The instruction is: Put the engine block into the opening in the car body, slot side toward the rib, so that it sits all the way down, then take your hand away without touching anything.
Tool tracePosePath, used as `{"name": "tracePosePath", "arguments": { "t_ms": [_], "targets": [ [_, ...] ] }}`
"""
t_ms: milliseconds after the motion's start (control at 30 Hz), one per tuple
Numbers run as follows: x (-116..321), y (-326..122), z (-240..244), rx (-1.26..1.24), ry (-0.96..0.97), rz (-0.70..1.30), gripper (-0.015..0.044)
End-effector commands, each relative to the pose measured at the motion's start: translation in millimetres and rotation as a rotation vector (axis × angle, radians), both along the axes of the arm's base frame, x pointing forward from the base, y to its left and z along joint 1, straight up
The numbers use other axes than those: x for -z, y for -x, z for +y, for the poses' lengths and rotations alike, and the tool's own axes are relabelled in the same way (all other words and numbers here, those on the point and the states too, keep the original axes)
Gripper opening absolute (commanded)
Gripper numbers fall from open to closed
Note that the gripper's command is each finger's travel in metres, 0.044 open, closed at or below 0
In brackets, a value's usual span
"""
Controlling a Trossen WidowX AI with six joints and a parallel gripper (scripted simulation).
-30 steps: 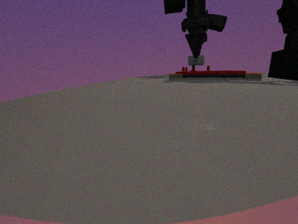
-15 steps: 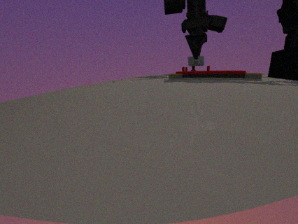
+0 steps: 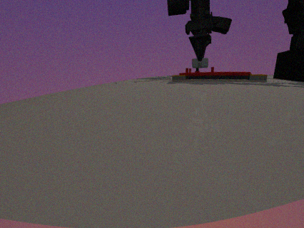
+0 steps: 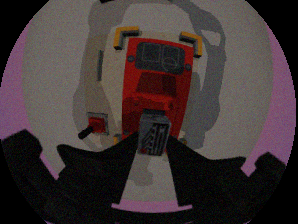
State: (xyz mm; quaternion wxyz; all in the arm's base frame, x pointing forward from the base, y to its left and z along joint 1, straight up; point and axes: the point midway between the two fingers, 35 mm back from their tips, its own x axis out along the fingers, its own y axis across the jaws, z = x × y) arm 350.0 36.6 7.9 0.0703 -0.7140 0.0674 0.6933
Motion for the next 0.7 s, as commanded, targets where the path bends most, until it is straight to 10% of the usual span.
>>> {"name": "tracePosePath", "arguments": {
  "t_ms": [0,667],
  "targets": [
    [1.8,0.3,-0.4,-0.006,0.003,0.002,0.016],
    [5.6,0.3,-0.4,-0.001,0.003,0.002,0.016]
  ]
}}
